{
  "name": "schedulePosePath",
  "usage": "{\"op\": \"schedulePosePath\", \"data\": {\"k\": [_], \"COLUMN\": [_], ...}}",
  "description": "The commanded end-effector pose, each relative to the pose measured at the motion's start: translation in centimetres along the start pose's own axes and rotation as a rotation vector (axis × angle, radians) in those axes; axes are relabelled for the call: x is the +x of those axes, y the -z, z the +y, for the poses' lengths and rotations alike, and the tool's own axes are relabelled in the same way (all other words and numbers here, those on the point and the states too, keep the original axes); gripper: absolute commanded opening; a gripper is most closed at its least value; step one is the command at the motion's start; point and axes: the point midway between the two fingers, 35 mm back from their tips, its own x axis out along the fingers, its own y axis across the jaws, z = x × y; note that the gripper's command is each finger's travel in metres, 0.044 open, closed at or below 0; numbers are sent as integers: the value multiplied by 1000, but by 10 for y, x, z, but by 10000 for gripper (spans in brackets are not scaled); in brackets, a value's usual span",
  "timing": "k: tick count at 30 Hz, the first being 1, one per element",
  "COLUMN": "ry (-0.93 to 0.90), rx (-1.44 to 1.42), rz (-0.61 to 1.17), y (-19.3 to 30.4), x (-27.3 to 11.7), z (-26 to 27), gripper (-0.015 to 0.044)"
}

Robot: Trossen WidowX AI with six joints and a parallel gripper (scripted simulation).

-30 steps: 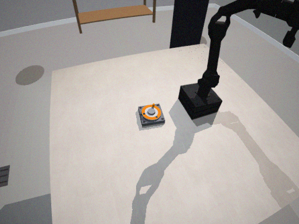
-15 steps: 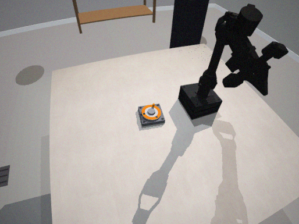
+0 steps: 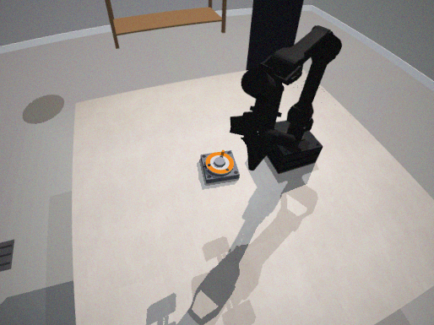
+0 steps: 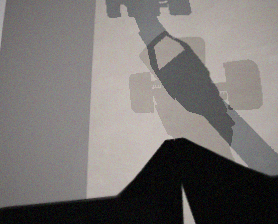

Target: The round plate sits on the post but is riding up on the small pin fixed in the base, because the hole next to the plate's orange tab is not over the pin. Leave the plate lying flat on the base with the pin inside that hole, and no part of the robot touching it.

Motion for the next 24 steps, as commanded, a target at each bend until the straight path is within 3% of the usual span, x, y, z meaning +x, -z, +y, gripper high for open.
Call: {"op": "schedulePosePath", "data": {"k": [1,3,9,11,16,24], "ry": [172,212,456,480,600,610], "rx": [-4,-6,-6,-4,14,18], "rz": [28,39,184,210,429,472], "y": [-4,-3,22,29,89,104], "x": [12,14,9,7,-15,-17], "z": [-75,-93,-216,-229,-311,-323], "gripper": [0,0,0,0,0,0]}}
